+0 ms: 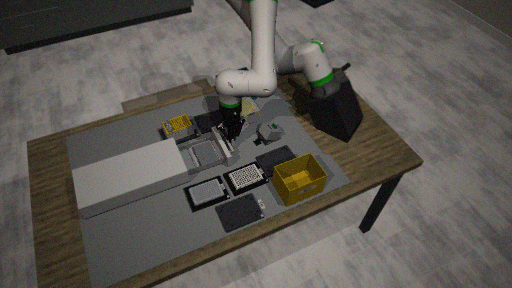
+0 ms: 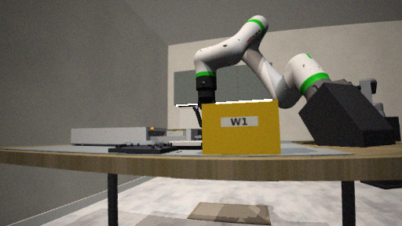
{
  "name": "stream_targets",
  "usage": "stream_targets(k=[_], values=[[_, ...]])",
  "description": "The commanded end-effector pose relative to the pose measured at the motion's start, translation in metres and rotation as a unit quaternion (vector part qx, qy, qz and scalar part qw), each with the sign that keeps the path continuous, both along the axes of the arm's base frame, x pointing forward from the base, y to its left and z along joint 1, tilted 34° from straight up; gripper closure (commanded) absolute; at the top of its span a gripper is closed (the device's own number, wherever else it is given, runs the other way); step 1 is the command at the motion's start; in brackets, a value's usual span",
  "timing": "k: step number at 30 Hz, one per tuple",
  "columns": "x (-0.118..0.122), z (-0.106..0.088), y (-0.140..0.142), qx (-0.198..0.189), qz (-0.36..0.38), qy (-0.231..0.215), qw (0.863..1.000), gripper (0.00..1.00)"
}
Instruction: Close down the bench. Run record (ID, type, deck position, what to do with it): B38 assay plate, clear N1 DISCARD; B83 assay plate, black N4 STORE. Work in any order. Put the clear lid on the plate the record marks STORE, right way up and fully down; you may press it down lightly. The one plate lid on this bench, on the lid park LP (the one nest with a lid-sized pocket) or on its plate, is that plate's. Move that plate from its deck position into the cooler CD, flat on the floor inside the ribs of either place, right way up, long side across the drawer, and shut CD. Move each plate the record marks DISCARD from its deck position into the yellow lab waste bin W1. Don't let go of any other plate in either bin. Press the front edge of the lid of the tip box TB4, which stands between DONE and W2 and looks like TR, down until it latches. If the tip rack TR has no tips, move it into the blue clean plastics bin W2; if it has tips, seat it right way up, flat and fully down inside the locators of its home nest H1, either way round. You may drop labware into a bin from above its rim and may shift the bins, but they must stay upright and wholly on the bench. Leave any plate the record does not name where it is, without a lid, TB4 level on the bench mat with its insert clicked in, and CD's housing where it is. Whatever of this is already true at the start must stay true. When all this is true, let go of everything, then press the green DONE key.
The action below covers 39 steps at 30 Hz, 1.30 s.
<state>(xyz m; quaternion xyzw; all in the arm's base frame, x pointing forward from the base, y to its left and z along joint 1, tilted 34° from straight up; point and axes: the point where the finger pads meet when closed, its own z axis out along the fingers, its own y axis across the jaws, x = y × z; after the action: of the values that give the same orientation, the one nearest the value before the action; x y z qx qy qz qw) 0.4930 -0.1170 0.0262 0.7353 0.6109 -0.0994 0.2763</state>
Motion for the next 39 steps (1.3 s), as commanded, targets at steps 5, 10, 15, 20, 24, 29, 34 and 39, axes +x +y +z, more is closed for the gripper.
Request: stream_targets(k=[5,10,15,20,24,29,34,39], values=[[0.009,0.003,-0.001,0.000,0.000,0.000,1.000,1.00],[0.015,0.005,-0.001,0.000,0.000,0.000,1.000,1.00],[0.019,0.006,-0.002,0.000,0.000,0.000,1.000,1.00],[0.025,0.008,-0.002,0.000,0.000,0.000,1.000,1.00],[0.030,0.009,-0.003,0.000,0.000,0.000,1.000,1.00],[0.037,0.011,-0.004,0.000,0.000,0.000,1.000,1.00],[0.041,0.012,-0.004,0.000,0.000,0.000,1.000,1.00],[0.047,0.014,-0.005,0.000,0.000,0.000,1.000,1.00]])
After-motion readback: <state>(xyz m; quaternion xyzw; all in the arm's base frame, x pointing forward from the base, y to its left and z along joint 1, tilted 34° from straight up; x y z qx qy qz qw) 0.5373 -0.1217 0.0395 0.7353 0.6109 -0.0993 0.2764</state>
